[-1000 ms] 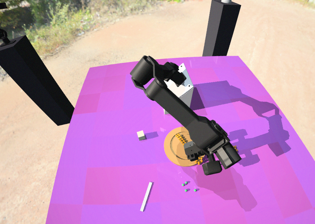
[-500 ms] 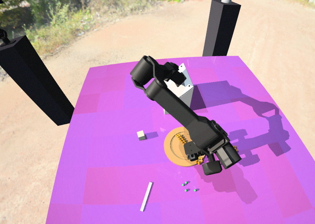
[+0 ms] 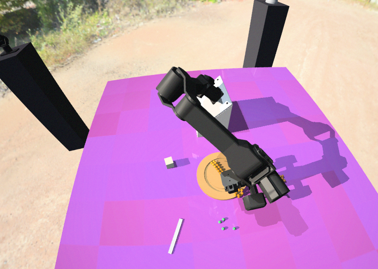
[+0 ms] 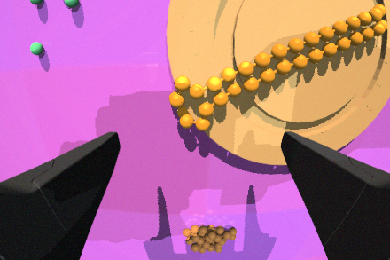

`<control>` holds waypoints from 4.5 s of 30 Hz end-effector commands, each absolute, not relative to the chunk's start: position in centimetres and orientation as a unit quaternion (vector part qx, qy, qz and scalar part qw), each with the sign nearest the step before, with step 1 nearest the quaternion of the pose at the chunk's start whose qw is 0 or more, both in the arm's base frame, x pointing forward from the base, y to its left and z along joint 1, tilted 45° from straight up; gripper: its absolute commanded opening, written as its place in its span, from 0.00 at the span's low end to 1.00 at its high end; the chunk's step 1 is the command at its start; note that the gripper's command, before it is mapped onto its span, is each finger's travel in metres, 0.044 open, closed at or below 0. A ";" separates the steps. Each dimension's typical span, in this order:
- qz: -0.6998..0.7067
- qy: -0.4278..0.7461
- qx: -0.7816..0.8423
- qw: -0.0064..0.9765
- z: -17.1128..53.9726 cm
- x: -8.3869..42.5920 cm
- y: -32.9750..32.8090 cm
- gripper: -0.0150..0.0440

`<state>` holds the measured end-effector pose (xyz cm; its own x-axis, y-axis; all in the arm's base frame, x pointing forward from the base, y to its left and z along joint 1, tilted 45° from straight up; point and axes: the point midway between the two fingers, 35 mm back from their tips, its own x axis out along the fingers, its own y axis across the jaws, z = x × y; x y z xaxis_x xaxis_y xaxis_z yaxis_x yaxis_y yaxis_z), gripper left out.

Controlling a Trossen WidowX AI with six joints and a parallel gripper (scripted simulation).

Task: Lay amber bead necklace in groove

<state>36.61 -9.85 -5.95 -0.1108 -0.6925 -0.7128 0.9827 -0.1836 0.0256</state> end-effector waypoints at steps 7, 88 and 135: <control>-0.707 0.238 0.306 0.591 -6.0 36.6 -9.9 1.00; 0.224 0.709 -0.588 0.319 -6.5 36.3 -10.9 0.78; 0.226 0.710 -0.586 0.319 -8.0 35.9 -12.3 0.25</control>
<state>36.09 -12.01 -7.98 -0.1020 -0.6876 -0.7188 -0.9776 0.2028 -0.0553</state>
